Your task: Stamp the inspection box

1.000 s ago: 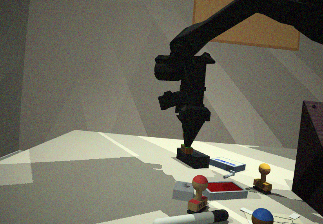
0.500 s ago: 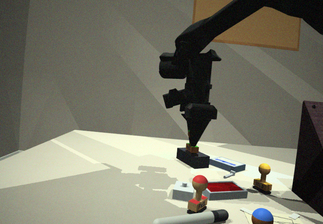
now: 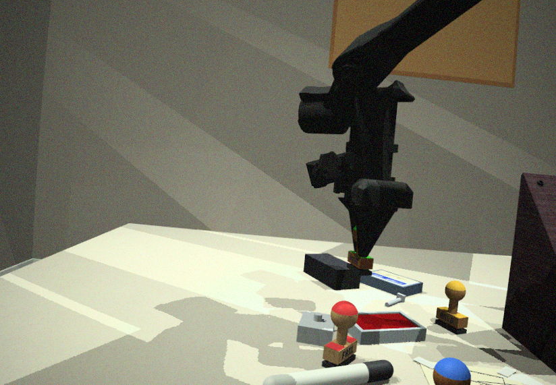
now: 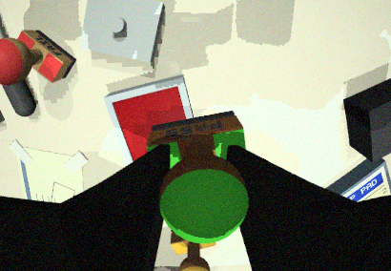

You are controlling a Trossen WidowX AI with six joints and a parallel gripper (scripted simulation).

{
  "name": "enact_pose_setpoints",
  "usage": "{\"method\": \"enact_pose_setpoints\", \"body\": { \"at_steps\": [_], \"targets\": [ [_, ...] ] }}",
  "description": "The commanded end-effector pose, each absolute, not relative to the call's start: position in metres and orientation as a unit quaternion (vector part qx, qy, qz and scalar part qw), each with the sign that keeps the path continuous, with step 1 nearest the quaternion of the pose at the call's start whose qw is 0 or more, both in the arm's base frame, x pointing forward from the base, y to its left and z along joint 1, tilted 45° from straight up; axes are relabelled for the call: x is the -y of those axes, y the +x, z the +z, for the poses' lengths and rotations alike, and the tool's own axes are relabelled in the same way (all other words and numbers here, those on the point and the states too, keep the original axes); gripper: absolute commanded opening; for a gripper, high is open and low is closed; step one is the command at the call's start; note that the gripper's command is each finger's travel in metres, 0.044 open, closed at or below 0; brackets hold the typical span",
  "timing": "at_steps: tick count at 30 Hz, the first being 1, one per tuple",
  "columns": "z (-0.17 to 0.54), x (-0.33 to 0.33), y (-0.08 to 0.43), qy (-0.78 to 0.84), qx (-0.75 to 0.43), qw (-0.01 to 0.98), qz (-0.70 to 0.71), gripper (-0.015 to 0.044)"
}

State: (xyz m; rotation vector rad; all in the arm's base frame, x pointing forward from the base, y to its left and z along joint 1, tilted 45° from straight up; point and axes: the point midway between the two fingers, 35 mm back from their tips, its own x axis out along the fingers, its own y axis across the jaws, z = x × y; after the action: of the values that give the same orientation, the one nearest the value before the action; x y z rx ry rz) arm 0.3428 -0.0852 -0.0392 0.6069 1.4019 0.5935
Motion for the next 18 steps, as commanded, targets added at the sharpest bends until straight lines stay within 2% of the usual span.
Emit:
{"method": "enact_pose_setpoints", "body": {
  "at_steps": [1, 10, 18],
  "targets": [
    [-0.035, 0.080, 0.334, 0.270, -0.626, 0.683, 0.263, 0.0000],
    [-0.026, 0.066, 0.310, 0.270, -0.626, 0.682, 0.263, 0.0000],
    [-0.029, 0.063, 0.311, 0.270, -0.626, 0.682, 0.263, 0.0000]
  ]
}}
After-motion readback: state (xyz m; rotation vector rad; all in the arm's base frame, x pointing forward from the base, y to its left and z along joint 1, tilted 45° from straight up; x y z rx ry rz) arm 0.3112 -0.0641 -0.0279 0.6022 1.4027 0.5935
